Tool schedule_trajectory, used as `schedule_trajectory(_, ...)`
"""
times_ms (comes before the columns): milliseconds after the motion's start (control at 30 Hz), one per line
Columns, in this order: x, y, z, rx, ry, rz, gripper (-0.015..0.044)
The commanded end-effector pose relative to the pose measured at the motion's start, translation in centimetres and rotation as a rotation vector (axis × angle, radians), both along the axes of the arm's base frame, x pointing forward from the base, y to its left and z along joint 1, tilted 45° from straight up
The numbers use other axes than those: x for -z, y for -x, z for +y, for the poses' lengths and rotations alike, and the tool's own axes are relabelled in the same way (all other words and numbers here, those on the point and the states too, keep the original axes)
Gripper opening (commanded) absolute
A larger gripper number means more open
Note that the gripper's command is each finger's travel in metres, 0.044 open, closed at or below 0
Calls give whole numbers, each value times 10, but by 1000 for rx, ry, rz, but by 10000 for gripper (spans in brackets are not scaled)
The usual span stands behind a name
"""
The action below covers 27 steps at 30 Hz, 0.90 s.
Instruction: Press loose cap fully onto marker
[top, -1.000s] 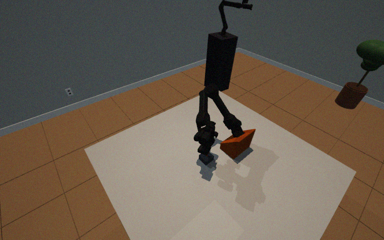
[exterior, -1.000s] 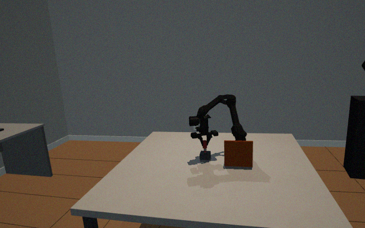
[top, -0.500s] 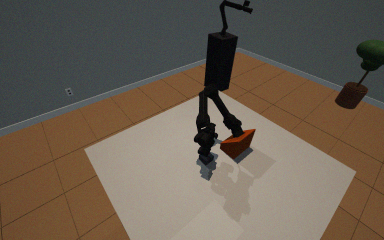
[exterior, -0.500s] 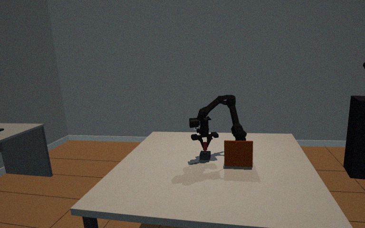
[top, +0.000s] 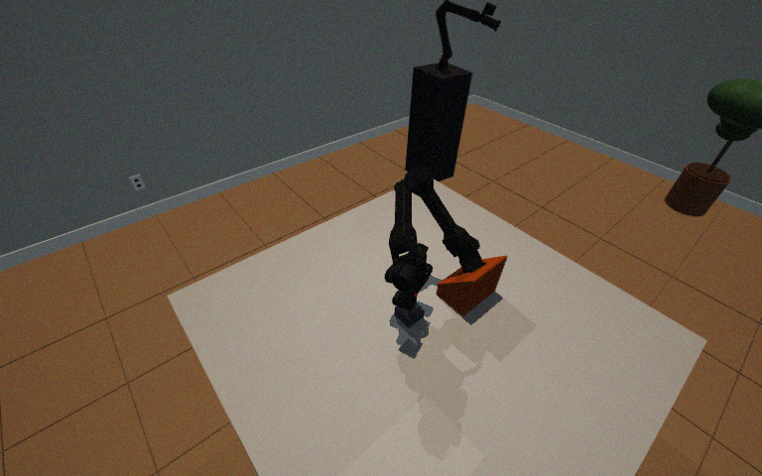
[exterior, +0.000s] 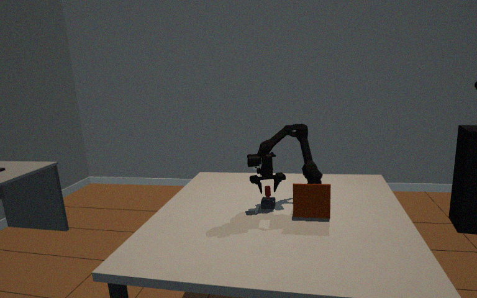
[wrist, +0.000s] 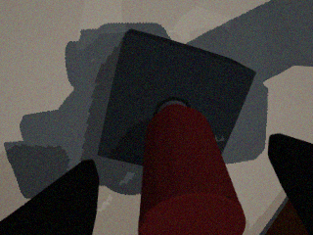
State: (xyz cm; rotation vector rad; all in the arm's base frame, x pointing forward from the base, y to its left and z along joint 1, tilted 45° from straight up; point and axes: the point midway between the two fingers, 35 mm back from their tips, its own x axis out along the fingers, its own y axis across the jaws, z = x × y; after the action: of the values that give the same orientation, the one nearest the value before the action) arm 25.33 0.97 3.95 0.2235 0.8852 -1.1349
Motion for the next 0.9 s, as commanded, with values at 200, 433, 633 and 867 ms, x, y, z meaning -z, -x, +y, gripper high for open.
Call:
schedule_trajectory(200,-36,5,38,-1,-5,2,440)
schedule_trajectory(433,-53,10,52,-11,0,13,414)
schedule_trajectory(633,-49,9,51,-379,71,369,256)
schedule_trajectory(867,-44,8,48,-814,157,793,72)
